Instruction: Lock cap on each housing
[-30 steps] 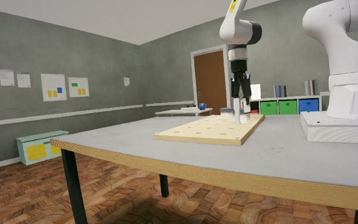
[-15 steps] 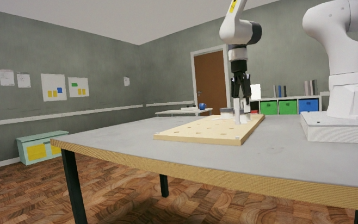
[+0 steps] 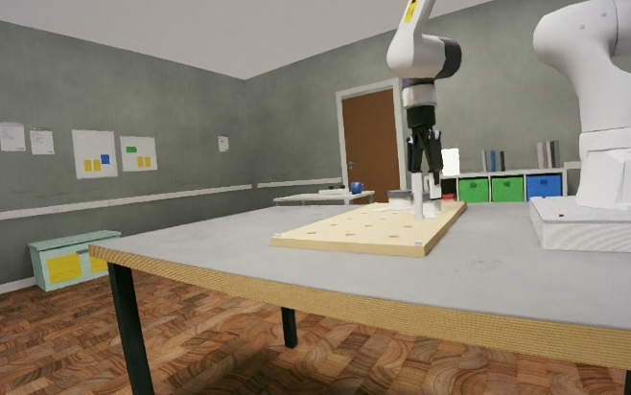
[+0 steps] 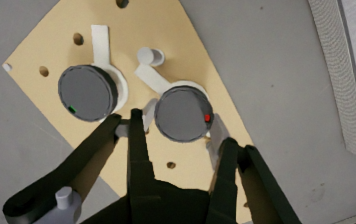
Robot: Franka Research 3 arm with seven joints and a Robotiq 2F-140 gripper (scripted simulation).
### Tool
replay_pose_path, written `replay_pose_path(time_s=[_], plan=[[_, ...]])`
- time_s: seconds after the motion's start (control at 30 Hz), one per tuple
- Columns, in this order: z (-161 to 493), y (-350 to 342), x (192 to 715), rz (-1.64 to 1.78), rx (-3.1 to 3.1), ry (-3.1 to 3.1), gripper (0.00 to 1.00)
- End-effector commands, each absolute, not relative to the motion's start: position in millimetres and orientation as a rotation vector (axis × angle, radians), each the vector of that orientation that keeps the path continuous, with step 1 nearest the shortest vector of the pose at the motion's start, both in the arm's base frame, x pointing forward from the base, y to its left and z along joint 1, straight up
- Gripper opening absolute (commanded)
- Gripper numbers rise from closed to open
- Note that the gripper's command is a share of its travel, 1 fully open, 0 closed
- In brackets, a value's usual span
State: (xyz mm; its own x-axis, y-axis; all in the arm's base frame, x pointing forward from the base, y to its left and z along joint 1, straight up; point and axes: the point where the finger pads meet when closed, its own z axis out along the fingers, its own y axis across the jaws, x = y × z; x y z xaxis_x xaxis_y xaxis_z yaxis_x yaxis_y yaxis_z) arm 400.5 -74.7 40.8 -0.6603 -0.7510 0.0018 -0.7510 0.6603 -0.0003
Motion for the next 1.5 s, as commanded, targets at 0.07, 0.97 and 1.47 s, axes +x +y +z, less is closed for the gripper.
replay_pose_path(time_s=[0.07, 0.97, 1.47], plan=[[40.4, -74.5, 400.5, 0.0, 1.289, -2.865, 0.1], [40.4, -74.5, 400.4, 0.0, 0.823, -3.032, 0.1], [40.4, -74.5, 400.5, 0.0, 0.509, -3.1, 0.1]])
